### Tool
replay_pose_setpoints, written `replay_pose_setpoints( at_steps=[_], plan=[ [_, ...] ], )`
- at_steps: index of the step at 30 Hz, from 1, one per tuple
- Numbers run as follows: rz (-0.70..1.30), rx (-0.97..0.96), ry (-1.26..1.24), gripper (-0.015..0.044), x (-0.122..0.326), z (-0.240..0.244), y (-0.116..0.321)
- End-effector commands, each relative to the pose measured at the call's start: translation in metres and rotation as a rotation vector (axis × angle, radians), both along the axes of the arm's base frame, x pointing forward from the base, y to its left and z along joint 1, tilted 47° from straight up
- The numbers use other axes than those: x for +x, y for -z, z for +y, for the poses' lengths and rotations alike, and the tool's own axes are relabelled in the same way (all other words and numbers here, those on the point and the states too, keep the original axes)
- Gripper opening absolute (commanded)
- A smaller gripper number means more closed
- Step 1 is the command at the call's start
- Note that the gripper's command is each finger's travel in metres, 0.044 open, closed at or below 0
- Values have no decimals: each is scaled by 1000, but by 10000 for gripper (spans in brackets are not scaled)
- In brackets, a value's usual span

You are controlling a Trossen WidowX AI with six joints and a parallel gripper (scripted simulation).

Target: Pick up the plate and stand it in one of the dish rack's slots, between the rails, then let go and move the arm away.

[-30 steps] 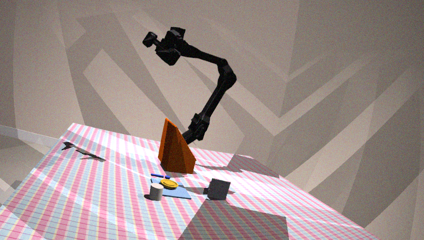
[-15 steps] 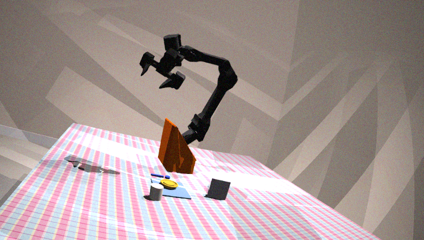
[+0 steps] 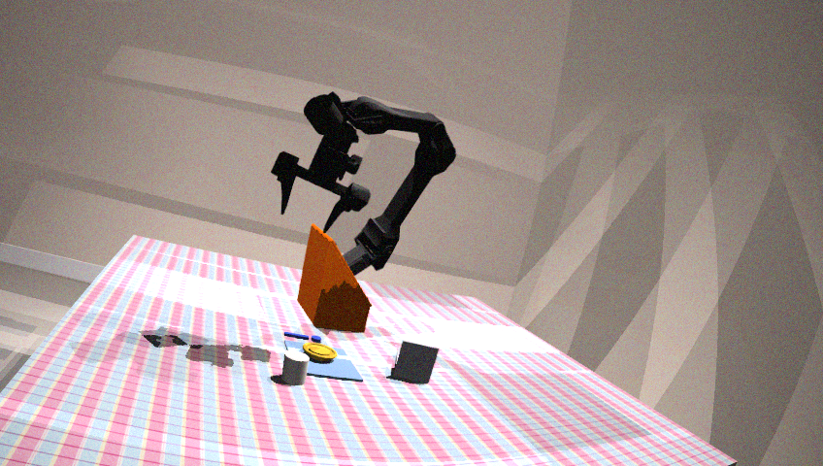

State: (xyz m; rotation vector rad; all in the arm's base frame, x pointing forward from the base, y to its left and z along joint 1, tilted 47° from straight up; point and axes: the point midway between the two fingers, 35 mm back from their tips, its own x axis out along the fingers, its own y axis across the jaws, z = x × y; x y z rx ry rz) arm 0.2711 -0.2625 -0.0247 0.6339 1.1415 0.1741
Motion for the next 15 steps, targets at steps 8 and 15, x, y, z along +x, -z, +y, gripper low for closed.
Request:
replay_pose_setpoints(
  at_steps=[8, 15],
  plan=[
    [156, 178, -258, 400, 6, 76, 3],
    [226, 256, -365, 400, 3, 107, -1]
  ],
)
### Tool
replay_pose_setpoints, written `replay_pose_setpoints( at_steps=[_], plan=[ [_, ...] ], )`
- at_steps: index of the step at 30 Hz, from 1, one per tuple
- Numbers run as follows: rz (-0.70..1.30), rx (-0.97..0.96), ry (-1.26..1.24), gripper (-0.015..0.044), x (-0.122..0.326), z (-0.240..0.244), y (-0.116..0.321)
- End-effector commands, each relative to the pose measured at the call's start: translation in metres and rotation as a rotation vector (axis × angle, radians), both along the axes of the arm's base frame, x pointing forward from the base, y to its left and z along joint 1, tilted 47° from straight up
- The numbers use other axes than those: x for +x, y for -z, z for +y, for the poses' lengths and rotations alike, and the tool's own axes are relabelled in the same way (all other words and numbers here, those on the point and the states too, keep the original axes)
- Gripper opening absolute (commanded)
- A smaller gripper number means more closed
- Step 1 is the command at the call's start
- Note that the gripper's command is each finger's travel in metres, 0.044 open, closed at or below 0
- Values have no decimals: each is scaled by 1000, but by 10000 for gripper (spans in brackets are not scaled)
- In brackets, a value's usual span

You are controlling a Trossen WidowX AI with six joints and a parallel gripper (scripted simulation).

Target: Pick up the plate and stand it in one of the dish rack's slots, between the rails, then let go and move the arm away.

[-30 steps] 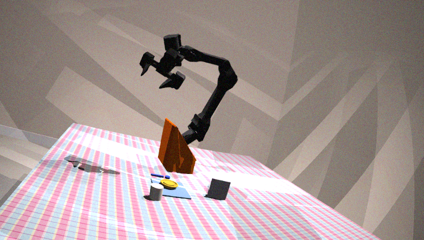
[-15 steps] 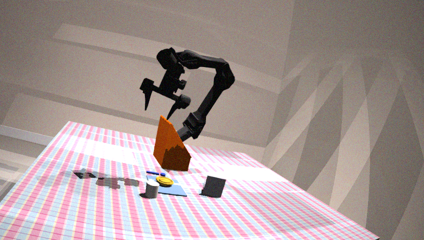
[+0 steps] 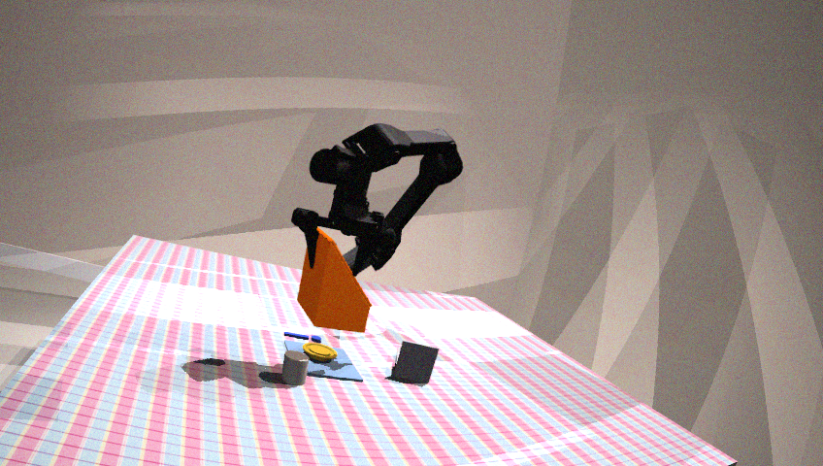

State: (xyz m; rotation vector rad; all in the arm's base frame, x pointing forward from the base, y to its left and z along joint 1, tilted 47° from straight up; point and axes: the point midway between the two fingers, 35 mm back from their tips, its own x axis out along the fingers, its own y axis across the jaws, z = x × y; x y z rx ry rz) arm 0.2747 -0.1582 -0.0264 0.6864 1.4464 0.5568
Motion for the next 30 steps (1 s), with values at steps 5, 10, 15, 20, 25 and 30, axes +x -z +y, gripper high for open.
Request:
replay_pose_setpoints(
  at_steps=[5, 10, 15, 20, 25, 30],
  plan=[
    [8, 4, -23, 400, 7, 35, 34],
    [6, 11, -25, 400, 7, 84, 77],
    [6, 11, -25, 400, 7, 84, 77],
    [6, 10, -25, 400, 7, 87, 80],
    [6, 10, -24, 400, 8, 92, 86],
    [6, 10, -24, 400, 9, 98, 92]
  ],
)
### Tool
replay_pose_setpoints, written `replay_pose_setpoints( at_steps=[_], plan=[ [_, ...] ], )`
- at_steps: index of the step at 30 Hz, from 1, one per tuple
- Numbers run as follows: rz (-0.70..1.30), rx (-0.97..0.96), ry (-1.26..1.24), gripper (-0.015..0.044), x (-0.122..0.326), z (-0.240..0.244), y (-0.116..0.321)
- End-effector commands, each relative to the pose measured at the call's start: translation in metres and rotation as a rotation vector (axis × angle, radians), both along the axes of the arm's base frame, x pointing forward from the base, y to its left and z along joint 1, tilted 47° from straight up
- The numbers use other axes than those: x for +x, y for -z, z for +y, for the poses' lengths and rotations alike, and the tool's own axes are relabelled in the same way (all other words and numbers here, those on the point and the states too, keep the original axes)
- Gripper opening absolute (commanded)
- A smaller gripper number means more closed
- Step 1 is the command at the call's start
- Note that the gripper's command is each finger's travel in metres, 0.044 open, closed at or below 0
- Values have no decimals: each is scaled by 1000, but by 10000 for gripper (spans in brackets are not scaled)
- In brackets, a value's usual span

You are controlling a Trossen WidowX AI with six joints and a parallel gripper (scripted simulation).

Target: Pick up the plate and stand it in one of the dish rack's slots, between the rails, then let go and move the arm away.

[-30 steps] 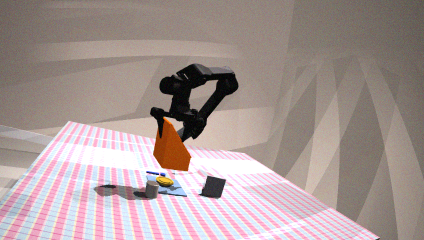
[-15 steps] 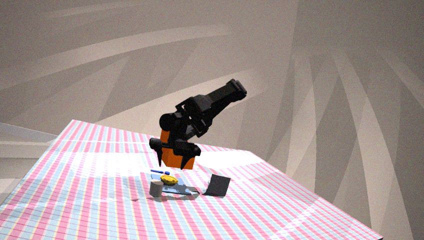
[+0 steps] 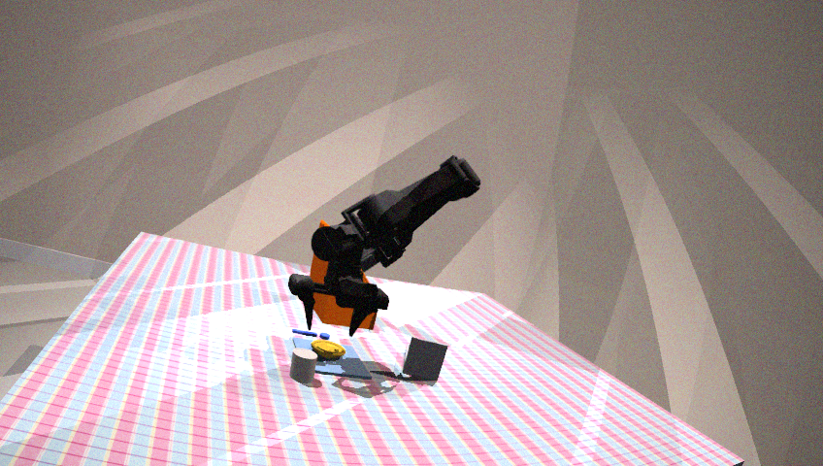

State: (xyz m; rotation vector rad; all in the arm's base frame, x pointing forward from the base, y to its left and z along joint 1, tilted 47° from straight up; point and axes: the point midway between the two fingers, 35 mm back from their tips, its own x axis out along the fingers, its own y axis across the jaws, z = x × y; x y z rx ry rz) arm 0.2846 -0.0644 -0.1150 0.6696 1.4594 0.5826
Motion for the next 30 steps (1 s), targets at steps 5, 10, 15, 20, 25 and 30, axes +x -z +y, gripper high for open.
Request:
replay_pose_setpoints(
  at_steps=[5, 10, 15, 20, 25, 30],
  plan=[
    [5, 6, 6, 400, 0, 11, 9],
    [5, 7, 6, 400, 0, 17, 14],
    [5, 7, 6, 400, 1, 23, 19],
    [5, 8, 5, 400, 1, 29, 24],
    [5, 10, 5, 400, 1, 34, 28],
    [5, 10, 5, 386, 1, 35, 28]
  ],
)
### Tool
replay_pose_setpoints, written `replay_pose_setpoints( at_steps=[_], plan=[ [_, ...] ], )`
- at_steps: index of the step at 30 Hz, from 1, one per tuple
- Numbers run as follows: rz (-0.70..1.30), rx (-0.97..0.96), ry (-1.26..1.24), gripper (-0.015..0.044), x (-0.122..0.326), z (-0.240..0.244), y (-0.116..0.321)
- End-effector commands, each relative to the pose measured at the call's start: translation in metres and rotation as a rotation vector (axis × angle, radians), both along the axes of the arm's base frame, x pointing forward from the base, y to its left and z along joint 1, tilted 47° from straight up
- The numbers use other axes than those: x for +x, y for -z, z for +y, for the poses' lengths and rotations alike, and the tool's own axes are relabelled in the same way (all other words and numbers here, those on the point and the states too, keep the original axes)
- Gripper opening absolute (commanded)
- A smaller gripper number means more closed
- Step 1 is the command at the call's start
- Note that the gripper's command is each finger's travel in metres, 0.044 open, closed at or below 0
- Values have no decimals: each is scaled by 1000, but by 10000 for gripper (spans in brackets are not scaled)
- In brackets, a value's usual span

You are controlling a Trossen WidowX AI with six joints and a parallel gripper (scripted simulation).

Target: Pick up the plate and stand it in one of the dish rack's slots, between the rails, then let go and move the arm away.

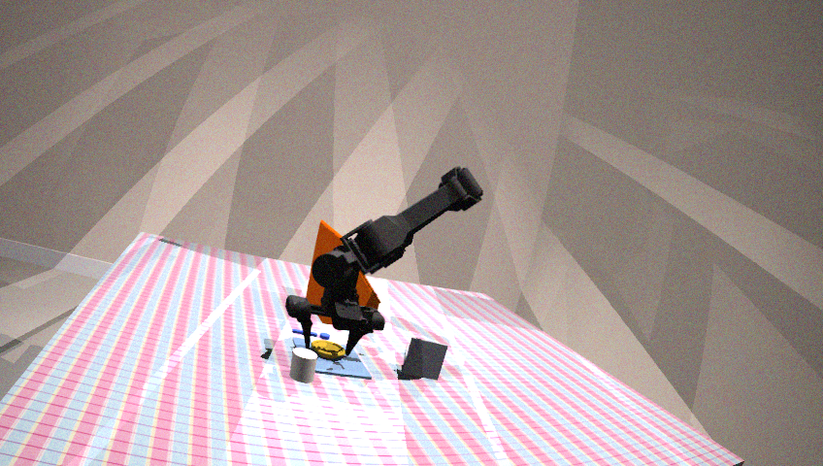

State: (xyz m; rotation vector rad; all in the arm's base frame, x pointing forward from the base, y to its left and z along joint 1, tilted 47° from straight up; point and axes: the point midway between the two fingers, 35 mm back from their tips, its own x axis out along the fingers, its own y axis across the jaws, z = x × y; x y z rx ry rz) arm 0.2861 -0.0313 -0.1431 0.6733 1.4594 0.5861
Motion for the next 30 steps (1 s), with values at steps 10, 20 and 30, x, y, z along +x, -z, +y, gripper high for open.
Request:
replay_pose_setpoints(
  at_steps=[10, 20, 30],
  plan=[
    [4, 5, 5, 346, -1, 1, 0],
    [4, -1, 7, 162, 3, -16, -11],
    [2, -12, 28, 0, 9, -68, -52]
  ],
)
